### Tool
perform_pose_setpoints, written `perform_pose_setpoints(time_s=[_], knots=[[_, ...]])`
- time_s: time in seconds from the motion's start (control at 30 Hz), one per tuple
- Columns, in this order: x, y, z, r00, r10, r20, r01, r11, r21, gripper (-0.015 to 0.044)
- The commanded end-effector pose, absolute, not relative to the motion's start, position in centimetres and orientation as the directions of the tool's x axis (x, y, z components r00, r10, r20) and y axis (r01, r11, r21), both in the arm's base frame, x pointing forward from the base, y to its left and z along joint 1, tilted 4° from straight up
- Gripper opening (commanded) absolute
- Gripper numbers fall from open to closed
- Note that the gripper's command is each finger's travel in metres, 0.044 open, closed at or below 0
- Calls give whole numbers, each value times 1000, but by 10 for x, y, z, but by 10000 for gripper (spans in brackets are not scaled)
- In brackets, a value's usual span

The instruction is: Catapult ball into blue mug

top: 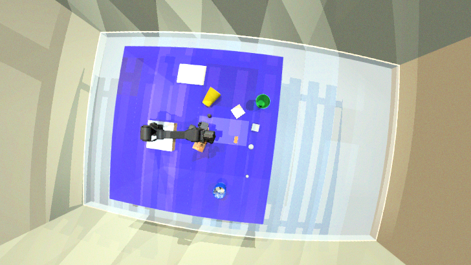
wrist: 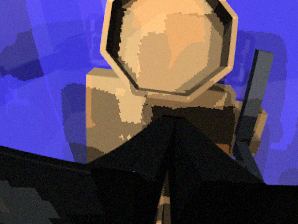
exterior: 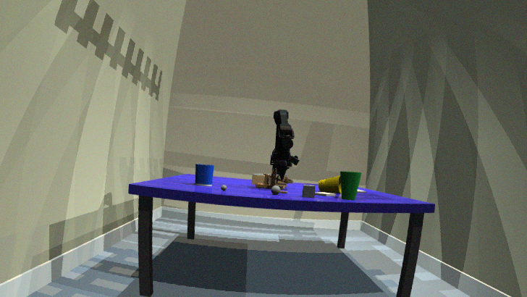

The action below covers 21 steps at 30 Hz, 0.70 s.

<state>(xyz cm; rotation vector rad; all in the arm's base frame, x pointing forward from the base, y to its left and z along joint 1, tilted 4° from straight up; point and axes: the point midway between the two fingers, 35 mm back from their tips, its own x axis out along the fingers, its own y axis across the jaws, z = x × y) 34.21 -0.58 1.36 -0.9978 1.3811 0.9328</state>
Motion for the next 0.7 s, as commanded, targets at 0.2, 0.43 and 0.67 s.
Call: perform_pose_setpoints(time_s=[0.2, 0.43, 0.67], knots=[[344, 1, 23, -4, -47, -999, -945, 327, -11, 53], [345, 14, 37, -19, -46, -999, -945, 326, 3, 236], [349, 18, 91, -13, -45, -999, -946, 324, -2, 420]])
